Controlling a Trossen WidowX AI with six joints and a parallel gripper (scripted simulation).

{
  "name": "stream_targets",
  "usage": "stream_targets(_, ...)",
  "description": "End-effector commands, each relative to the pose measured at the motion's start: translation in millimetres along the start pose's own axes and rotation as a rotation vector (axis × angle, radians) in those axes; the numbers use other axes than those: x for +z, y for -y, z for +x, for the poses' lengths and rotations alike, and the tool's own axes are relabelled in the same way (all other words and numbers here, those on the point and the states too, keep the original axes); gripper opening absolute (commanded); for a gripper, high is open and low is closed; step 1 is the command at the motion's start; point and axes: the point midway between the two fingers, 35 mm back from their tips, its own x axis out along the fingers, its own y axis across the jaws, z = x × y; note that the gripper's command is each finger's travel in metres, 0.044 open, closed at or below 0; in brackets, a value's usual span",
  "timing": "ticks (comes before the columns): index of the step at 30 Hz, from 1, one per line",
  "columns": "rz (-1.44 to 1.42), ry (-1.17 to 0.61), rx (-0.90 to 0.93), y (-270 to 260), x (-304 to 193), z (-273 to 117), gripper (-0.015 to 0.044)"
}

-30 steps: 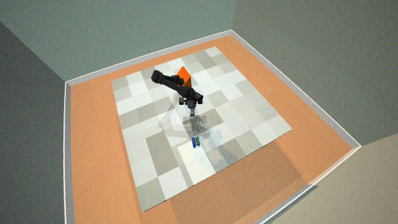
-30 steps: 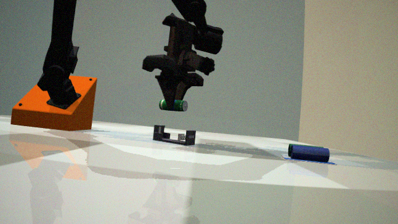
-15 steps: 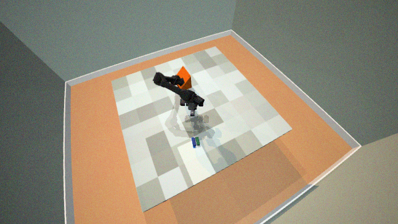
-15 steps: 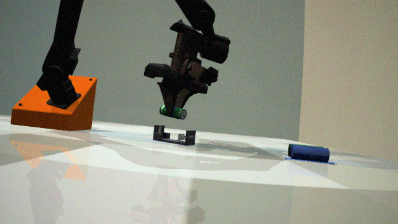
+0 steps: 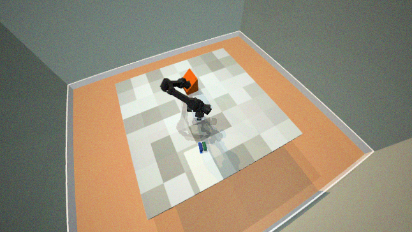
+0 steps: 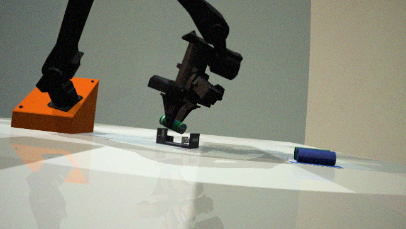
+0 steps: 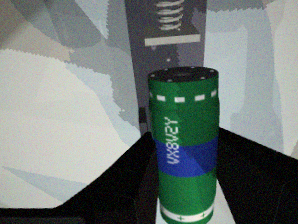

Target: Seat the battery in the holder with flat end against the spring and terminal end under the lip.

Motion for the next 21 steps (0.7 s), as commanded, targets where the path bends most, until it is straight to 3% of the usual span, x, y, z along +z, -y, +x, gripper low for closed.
stream_targets(1,-0.004,-0.035,0.001,-1.1,2.9,1.6,0.0087)
stream_targets(21,-0.008,-0.202,-0.005,-1.2,11.8,10.9,0.0087)
